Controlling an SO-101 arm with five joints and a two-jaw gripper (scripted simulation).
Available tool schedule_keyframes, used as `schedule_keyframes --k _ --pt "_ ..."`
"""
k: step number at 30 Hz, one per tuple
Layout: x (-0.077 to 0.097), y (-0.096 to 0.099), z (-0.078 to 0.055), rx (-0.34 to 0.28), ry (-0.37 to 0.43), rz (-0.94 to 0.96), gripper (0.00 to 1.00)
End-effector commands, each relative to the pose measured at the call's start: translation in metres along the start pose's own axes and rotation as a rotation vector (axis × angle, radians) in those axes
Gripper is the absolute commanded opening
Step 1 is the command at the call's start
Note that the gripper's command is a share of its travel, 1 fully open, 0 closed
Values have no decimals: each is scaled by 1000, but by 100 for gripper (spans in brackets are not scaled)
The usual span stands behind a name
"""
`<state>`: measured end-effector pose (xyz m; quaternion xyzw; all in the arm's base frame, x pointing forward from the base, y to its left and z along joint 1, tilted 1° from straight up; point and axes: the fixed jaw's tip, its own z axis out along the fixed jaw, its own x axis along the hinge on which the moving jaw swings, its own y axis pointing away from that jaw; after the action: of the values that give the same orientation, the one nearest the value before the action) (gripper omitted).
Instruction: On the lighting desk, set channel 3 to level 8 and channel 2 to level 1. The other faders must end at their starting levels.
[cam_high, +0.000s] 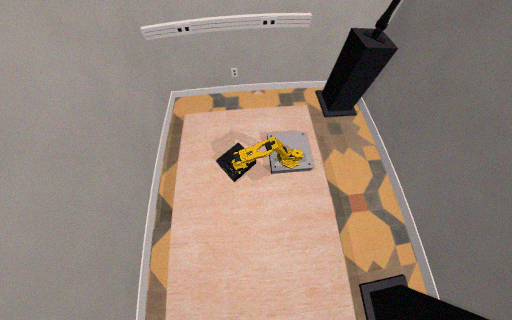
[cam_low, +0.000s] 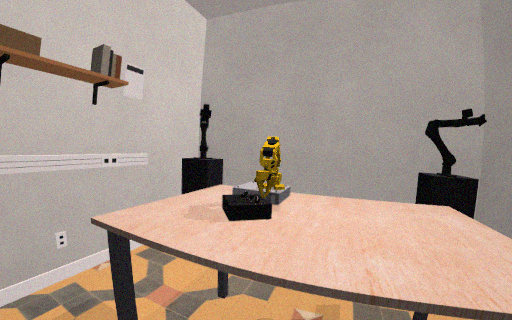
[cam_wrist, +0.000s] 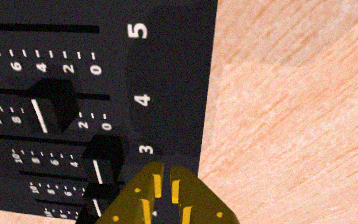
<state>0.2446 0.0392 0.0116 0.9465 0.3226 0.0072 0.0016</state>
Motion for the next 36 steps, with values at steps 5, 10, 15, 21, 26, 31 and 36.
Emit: schedule_keyframes --k 5,10,15,21,26,31,36 --pt "-4 -4 10 12 -21 2 0" --pt "-5 -4 11 12 -21 2 0" --pt "-5 -4 11 12 -21 2 0" --pt "-4 -4 9 12 -21 2 0" --pt "-4 -4 9 12 -21 2 0" --pt "-4 -4 9 12 -21 2 0" --pt "-4 -2 9 12 -21 2 0"
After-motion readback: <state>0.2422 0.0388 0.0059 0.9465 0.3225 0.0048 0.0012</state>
